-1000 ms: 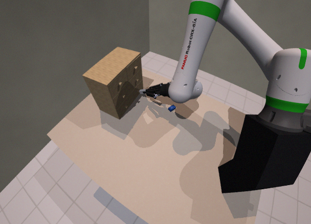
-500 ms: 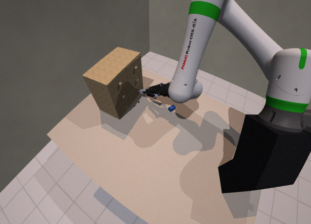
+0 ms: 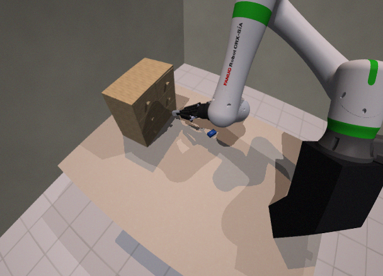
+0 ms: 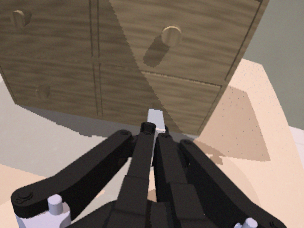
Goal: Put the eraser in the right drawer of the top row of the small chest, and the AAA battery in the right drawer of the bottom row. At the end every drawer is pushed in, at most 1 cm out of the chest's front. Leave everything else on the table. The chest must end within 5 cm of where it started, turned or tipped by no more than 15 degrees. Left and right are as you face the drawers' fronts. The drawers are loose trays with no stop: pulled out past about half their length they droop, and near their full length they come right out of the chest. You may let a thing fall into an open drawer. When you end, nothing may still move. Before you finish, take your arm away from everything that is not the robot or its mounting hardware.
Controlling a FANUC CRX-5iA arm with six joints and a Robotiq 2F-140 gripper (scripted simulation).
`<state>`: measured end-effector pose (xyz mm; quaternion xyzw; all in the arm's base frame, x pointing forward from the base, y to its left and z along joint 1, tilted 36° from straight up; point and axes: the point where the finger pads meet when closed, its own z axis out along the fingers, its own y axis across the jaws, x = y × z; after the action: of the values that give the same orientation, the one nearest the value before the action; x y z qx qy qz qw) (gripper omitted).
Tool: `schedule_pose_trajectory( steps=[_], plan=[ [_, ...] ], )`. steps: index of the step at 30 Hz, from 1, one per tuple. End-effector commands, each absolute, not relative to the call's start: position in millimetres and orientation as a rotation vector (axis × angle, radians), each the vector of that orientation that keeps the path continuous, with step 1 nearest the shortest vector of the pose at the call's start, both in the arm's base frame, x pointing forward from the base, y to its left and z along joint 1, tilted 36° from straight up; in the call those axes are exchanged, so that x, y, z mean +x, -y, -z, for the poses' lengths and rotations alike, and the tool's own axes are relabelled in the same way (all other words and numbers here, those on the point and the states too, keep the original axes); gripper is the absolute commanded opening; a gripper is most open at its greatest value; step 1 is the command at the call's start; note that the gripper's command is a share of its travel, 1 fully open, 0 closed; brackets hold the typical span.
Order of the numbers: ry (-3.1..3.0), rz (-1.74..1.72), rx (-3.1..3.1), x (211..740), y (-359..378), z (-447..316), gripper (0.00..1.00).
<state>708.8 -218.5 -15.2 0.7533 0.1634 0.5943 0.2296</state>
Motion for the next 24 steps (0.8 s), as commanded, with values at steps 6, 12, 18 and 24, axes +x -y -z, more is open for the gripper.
schedule_pose_trajectory(
  steps=[6,12,18,24],
  plan=[
    [-0.45,-1.635,2.073,677.3,222.6,23.3,0.0],
    [-0.45,-1.635,2.073,664.3,224.3,26.6,0.0],
    [-0.45,-1.635,2.073,659.6,222.9,24.6,0.0],
    [-0.45,-1.635,2.073,623.1,201.7,-6.5,0.0]
  ],
)
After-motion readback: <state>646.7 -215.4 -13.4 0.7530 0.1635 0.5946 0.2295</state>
